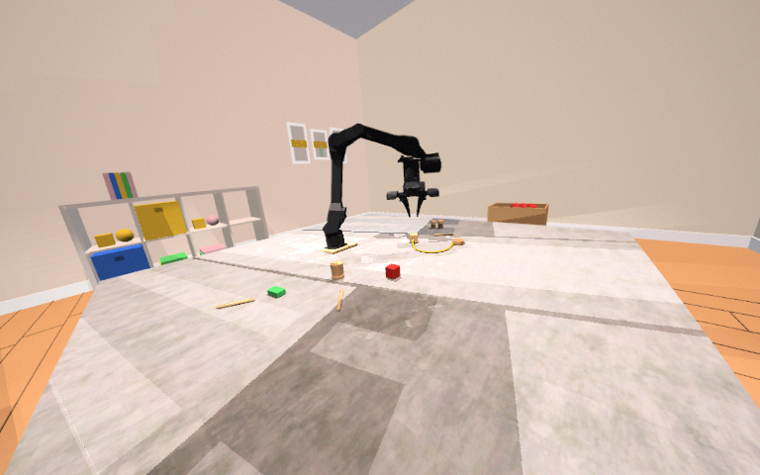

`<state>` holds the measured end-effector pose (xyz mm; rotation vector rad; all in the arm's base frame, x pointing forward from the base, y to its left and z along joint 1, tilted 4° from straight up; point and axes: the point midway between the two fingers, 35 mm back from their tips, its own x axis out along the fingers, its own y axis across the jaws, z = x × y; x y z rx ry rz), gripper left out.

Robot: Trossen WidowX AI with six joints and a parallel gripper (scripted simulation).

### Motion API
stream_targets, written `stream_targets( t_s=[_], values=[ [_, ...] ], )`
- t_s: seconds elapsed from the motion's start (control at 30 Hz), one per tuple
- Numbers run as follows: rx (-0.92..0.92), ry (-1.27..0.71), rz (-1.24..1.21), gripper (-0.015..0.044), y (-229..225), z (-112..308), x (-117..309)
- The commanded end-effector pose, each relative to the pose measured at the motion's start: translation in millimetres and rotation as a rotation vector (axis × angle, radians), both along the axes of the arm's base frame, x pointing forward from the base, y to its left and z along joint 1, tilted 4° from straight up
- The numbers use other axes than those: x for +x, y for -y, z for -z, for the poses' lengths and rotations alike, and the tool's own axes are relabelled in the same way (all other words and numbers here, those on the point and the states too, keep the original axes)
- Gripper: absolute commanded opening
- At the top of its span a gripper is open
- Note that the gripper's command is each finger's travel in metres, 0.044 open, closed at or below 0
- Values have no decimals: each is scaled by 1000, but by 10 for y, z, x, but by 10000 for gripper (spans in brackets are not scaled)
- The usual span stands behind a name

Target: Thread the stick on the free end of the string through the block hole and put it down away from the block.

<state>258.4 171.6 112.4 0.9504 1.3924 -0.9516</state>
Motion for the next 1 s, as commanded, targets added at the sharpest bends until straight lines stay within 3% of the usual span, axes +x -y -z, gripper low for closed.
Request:
stream_targets(
  t_s=[0.0,0.97],
  values=[
    [2,-11,85,121,-35,3,-6],
    [2,-11,85,121,-61,389,4]
  ],
)
